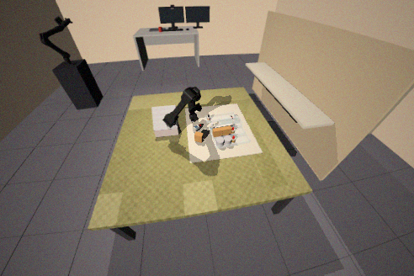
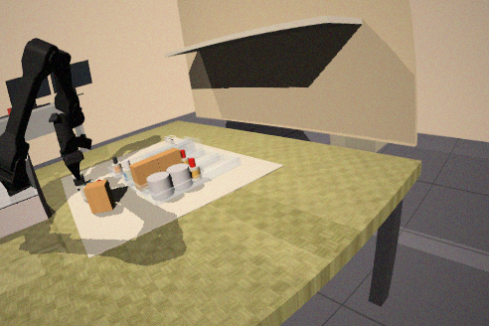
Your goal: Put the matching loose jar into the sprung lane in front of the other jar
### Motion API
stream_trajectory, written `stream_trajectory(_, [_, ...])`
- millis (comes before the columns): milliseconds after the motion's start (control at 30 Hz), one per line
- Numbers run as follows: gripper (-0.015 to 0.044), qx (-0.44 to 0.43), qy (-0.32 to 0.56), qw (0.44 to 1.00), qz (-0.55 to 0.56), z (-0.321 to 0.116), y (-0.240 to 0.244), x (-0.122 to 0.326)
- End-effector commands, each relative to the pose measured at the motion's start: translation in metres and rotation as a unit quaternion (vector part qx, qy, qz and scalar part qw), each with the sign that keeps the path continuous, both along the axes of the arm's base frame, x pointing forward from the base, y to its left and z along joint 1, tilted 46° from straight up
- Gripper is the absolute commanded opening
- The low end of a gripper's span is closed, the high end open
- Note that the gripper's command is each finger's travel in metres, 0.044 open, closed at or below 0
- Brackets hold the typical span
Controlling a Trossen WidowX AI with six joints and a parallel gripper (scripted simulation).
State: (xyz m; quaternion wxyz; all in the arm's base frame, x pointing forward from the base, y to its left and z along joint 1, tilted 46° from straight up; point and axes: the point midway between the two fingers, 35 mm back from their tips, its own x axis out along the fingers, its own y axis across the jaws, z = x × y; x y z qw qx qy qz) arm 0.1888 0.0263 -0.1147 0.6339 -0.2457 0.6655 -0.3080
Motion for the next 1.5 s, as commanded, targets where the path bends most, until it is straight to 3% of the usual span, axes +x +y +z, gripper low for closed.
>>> stream_trajectory(0, [0.0000,0.007,-0.008,1.000,-0.001,0.014,0.017,0.007])
stream_trajectory(333, [0.0000,0.007,-0.007,1.000,-0.001,0.071,0.062,0.010])
stream_trajectory(500, [0.0000,0.008,-0.007,1.000,-0.001,0.076,0.063,0.012])
stream_trajectory(1467, [0.0000,0.013,0.015,0.999,0.025,0.125,-0.054,0.094])
